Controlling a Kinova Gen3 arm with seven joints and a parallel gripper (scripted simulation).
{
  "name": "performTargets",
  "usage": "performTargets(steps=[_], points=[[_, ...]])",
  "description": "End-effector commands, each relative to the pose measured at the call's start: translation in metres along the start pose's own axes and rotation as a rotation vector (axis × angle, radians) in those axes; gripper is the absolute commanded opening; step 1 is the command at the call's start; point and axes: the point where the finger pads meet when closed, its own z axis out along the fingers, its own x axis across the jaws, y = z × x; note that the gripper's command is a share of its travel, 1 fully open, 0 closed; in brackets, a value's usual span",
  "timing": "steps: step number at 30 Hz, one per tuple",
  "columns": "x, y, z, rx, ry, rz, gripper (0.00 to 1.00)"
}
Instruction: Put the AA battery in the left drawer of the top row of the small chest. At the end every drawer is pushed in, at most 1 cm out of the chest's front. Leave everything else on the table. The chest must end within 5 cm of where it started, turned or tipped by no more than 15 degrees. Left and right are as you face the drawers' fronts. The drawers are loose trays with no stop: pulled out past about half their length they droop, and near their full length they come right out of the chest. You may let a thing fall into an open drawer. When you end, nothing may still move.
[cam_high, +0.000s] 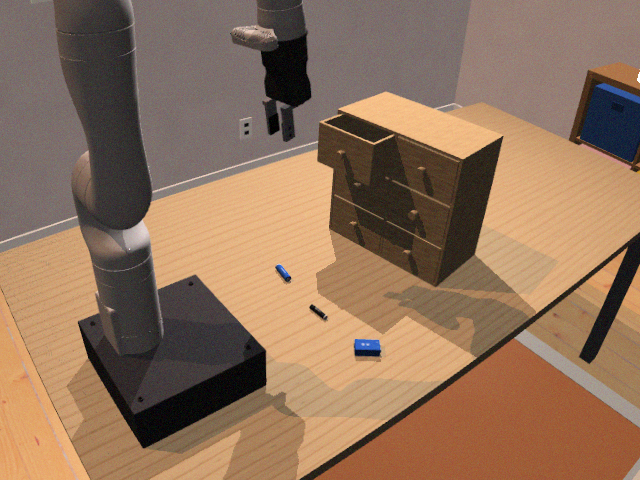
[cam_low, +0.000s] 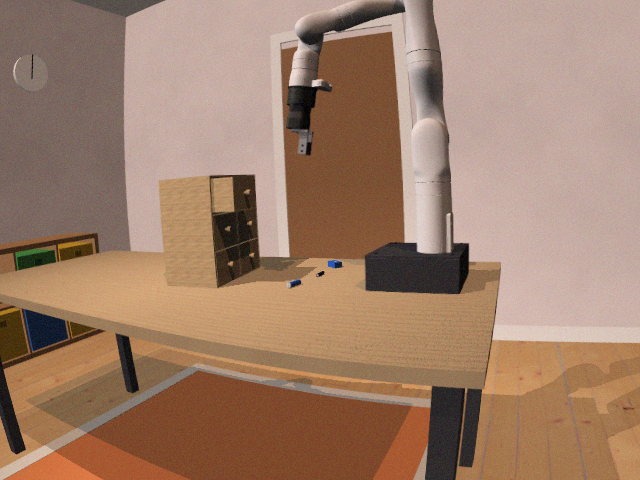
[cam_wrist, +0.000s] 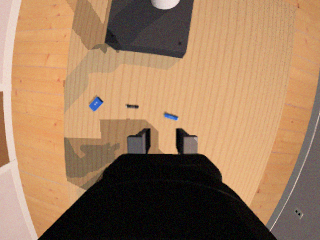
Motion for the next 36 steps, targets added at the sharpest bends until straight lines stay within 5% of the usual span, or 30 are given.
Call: performTargets(steps=[1,36], points=[[0.001,0.0,0.0,0.013,0.006,0.001,0.67],[0.001,-0.008,-0.016,0.131,0.007,-0.002,0.67]])
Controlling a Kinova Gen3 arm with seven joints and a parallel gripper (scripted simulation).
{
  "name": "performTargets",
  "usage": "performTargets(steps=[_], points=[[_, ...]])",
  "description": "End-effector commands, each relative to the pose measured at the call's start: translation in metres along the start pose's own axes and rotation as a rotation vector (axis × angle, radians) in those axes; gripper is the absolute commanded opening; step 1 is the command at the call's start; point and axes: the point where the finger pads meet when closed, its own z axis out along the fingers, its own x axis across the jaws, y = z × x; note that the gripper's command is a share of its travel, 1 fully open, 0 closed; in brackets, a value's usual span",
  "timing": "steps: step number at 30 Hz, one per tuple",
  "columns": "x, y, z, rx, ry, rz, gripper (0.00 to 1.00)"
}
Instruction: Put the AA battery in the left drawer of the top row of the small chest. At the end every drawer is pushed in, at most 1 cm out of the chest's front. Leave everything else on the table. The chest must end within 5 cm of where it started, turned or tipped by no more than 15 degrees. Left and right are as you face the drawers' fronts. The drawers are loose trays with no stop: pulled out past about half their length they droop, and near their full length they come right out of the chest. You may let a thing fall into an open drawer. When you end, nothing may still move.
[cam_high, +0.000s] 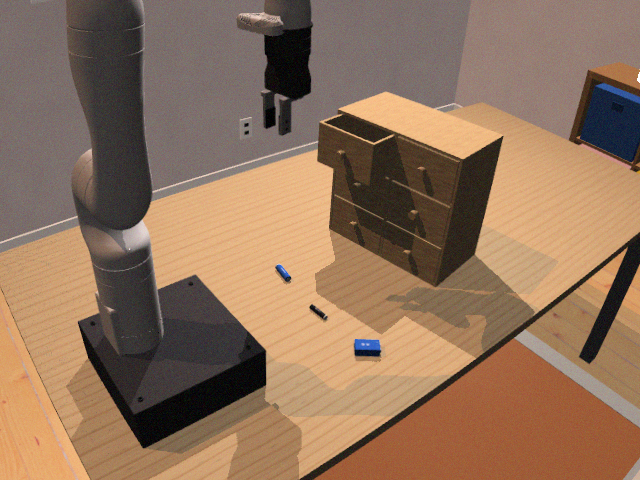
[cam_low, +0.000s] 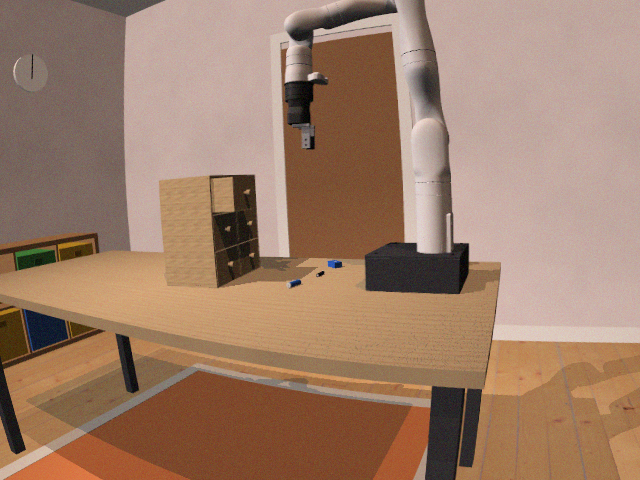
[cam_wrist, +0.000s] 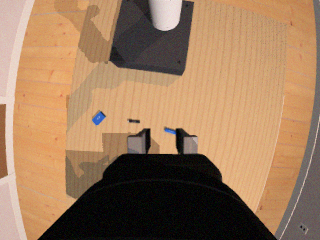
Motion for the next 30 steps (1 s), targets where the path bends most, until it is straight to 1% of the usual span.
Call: performTargets(steps=[1,14,30], points=[[0.0022,-0.0006,-0.0005,0.012,0.007,-0.004,0.67],[0.0022,-0.0029,-0.0032,0.033,0.007,-0.004,0.67],[0.0022,-0.0035,-0.0043,0.041,0.007,-0.004,0.67]])
